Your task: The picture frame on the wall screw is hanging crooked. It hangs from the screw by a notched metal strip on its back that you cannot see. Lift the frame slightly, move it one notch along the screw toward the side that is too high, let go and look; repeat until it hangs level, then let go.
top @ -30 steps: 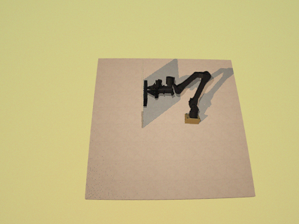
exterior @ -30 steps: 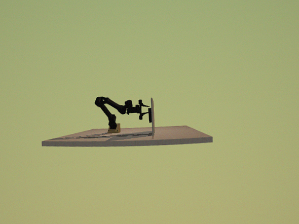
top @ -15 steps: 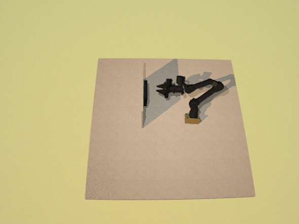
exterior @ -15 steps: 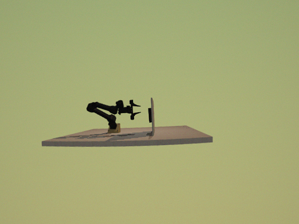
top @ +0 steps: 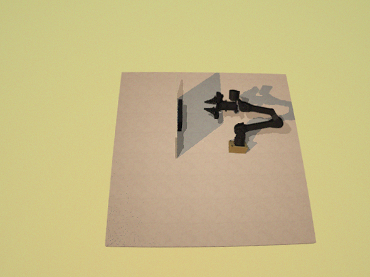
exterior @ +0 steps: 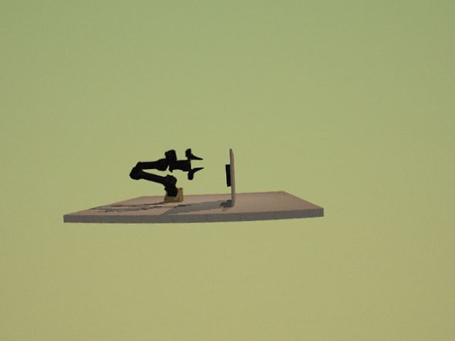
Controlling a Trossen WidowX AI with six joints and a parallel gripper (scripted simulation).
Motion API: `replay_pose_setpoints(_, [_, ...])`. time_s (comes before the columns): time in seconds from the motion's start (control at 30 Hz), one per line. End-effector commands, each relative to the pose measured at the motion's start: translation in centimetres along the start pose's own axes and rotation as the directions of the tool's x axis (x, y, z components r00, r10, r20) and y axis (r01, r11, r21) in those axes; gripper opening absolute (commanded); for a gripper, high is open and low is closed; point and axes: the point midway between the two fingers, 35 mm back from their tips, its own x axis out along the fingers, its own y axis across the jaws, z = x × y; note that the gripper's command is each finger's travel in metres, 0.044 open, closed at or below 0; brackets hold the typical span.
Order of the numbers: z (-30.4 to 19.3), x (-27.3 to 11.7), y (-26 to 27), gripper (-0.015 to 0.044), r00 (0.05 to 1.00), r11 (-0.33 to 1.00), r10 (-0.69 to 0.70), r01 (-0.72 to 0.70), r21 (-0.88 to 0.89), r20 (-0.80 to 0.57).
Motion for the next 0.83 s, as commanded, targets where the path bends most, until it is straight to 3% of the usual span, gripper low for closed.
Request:
replay_pose_setpoints(0.0, [-0.17, -3.52, 0.58, 0.0260, 1.000, 0.994, -0.007, 0.007, 0.109, -0.006])
replay_pose_setpoints(0.8, [-0.26, -4.14, 0.64, 0.0260, 1.000, 0.992, -0.008, 0.008, 0.126, -0.007])
